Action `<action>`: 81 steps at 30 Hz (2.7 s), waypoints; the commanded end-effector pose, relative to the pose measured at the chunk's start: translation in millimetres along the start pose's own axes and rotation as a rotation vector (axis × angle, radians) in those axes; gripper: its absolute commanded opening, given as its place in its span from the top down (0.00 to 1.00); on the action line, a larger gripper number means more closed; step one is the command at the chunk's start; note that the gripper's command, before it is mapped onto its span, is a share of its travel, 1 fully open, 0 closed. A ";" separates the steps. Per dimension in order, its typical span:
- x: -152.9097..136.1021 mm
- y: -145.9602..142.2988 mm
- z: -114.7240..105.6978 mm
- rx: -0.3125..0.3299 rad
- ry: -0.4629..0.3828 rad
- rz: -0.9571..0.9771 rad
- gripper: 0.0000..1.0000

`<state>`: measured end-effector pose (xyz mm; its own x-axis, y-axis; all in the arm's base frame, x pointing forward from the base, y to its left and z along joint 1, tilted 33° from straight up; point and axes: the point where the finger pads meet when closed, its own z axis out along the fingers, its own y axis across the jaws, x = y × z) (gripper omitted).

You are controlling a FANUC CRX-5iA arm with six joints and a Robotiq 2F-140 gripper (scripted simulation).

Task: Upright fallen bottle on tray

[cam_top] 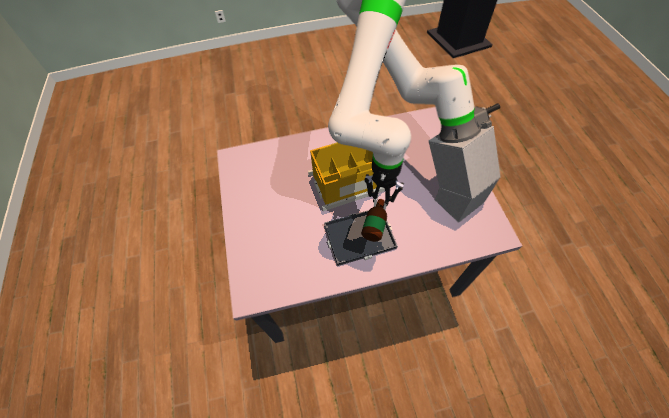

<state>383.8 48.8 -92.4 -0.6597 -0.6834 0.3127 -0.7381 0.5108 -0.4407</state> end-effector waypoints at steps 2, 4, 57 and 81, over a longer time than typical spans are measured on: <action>-0.2 0.0 -0.2 0.000 0.000 0.000 1.00; -0.2 0.0 -0.2 0.000 0.000 0.000 1.00; -0.2 0.0 -0.2 0.000 0.000 -0.262 1.00; -0.2 0.0 -0.2 0.000 0.000 -0.262 1.00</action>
<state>383.8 48.8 -92.4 -0.4462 -0.7923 0.4161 -0.8837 0.3166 -0.3448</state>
